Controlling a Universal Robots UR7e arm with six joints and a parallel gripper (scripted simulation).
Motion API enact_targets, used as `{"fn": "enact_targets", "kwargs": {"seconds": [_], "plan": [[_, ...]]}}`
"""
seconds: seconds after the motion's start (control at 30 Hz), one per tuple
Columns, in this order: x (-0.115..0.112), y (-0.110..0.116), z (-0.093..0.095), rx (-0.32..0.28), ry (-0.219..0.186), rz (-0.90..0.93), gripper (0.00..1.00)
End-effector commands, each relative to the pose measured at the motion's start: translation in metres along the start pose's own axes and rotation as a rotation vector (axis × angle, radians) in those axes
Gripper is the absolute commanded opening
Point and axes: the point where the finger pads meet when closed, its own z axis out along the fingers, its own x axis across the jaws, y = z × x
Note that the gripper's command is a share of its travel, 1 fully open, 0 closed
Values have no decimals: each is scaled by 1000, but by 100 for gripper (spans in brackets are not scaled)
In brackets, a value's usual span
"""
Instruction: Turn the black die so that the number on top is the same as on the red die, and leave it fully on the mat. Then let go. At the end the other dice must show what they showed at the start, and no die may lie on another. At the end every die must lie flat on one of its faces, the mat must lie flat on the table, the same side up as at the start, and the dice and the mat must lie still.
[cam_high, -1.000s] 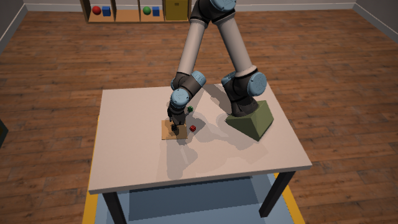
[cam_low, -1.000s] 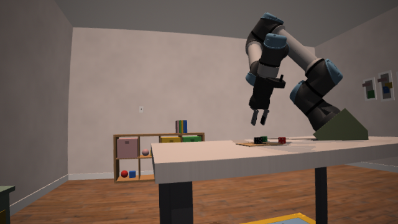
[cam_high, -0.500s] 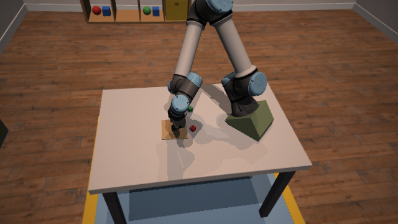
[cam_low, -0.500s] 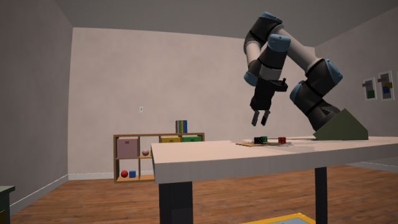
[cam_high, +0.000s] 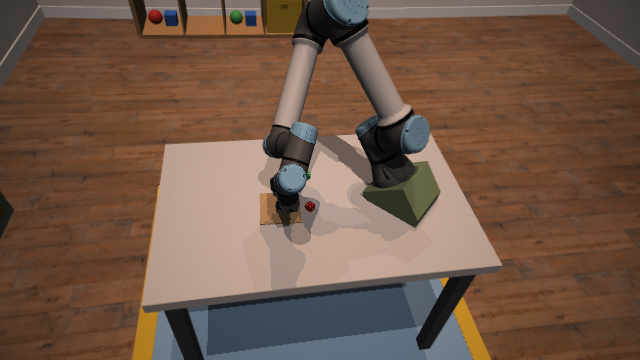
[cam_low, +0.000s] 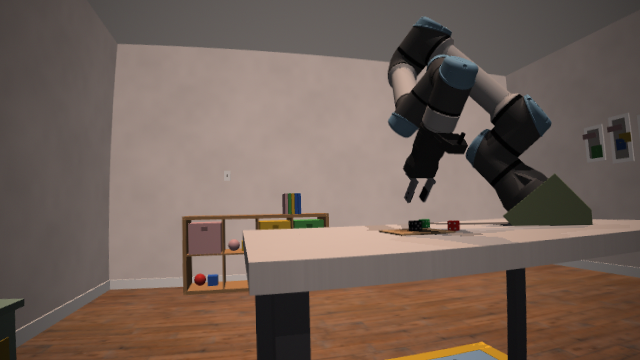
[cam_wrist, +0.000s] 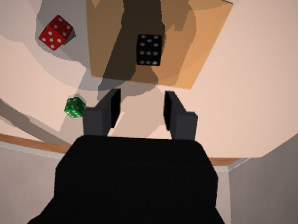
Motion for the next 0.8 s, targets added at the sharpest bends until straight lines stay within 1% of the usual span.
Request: {"fn": "enact_targets", "kwargs": {"seconds": [0.0, 0.23, 0.77], "plan": [[1, 0, -1, -33, 4, 2, 79], [2, 1, -2, -58, 14, 1, 79], [3, 1, -2, -65, 17, 1, 79]]}}
